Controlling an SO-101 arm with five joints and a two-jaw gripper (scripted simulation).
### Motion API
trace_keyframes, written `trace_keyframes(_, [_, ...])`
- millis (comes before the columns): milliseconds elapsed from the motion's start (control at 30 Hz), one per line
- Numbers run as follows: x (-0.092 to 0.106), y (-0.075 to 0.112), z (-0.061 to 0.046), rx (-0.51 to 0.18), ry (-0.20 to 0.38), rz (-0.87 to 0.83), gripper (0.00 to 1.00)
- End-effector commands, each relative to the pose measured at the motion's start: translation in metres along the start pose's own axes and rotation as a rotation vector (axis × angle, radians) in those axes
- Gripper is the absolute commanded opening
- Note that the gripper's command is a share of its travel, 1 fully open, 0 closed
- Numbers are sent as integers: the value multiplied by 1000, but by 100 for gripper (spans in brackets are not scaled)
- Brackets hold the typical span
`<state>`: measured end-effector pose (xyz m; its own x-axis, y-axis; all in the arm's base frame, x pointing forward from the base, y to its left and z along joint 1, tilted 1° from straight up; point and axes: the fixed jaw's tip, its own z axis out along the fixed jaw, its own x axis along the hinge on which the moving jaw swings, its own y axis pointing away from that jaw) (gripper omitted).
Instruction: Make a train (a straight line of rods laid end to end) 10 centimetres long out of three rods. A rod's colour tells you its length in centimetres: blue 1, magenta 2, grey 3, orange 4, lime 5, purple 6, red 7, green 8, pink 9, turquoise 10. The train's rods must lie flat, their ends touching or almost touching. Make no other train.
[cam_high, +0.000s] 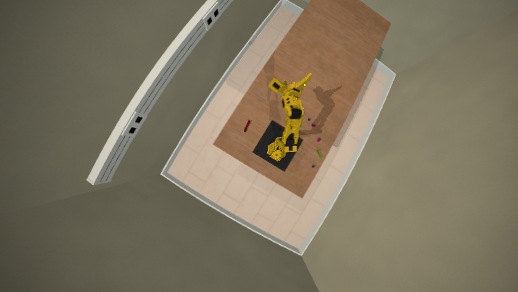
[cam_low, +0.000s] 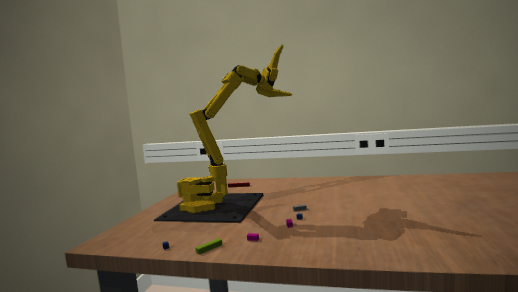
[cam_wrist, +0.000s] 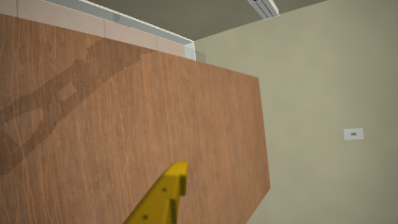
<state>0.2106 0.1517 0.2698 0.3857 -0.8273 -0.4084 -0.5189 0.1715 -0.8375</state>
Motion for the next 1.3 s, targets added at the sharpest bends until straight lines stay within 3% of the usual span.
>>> trace_keyframes(0, [7,6,0,-28,24,-24,100])
trace_keyframes(800, [25,31,2,-142,89,-109,100])
trace_keyframes(900, [21,28,3,-127,75,-102,100])
trace_keyframes(1267, [28,41,5,-177,90,-148,100])
